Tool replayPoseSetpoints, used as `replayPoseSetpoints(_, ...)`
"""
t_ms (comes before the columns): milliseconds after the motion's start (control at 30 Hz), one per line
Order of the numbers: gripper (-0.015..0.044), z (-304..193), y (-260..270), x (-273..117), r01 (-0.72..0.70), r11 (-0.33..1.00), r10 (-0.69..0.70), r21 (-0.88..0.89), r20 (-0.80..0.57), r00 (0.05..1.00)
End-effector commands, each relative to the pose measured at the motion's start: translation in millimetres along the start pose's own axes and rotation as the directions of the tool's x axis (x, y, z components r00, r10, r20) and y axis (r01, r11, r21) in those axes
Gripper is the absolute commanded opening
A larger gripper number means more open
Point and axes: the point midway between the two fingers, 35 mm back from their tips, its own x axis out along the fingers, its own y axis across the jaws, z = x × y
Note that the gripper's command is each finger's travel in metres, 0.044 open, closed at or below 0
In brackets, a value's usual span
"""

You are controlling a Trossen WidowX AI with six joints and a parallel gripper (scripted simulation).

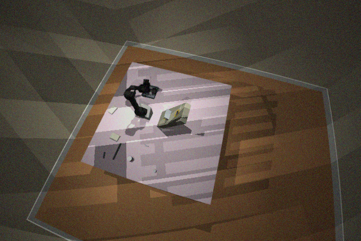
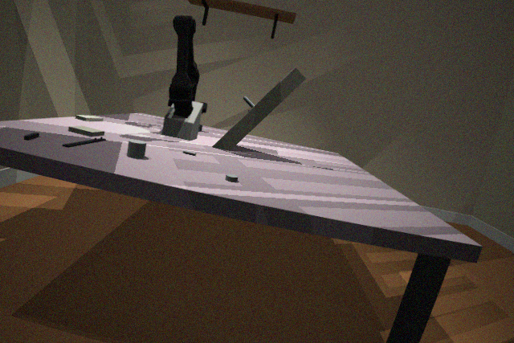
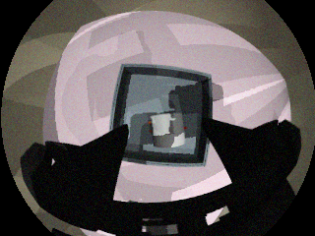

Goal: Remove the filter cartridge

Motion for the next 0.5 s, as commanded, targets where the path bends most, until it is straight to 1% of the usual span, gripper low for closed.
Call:
replayPoseSetpoints(0,0.044,29.4,-0.3,-40.6,0.003,1.0,-0.002,-0.006,0.038,0.999)
replayPoseSetpoints(67,0.044,33.4,-0.4,-52.1,0.003,1.0,-0.003,-0.006,0.037,0.999)
replayPoseSetpoints(133,0.044,33.4,-0.4,-52.1,0.003,1.0,-0.003,-0.006,0.037,0.999)
replayPoseSetpoints(167,0.044,32.6,0.2,-43.9,-0.002,1.0,0.002,-0.003,0.05,0.999)
replayPoseSetpoints(467,0.044,32.6,0.2,-43.9,-0.002,1.0,0.002,-0.003,0.05,0.999)
